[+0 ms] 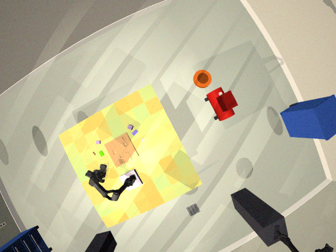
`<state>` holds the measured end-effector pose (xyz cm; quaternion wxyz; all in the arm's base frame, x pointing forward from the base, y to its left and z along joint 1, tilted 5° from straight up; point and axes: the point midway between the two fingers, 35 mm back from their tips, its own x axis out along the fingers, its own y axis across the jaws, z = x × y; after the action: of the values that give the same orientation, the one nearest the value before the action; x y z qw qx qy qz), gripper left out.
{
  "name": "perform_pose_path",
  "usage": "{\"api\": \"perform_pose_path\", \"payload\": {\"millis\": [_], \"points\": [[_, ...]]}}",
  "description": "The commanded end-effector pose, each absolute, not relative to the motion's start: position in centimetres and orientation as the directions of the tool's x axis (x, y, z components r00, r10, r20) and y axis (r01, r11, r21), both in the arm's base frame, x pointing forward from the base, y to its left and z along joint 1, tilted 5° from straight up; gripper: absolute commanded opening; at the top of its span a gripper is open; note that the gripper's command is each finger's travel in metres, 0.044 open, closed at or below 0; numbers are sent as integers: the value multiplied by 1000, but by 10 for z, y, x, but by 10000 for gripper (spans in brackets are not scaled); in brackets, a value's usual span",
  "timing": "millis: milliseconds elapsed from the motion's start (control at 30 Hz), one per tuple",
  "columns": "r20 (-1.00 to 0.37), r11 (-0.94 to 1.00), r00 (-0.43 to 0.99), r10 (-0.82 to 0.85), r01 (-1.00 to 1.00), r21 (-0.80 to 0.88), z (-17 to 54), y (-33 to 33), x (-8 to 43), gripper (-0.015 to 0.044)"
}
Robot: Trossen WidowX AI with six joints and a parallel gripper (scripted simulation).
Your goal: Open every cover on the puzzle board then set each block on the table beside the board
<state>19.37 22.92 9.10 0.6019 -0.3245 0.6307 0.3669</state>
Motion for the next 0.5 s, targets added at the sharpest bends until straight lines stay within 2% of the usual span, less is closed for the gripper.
{"api": "perform_pose_path", "payload": {"millis": [0,467], "points": [[-997,523,-68,34,-849,76,85,232,192,80],[-997,523,-68,34,-849,76,62,235,193,80]]}}
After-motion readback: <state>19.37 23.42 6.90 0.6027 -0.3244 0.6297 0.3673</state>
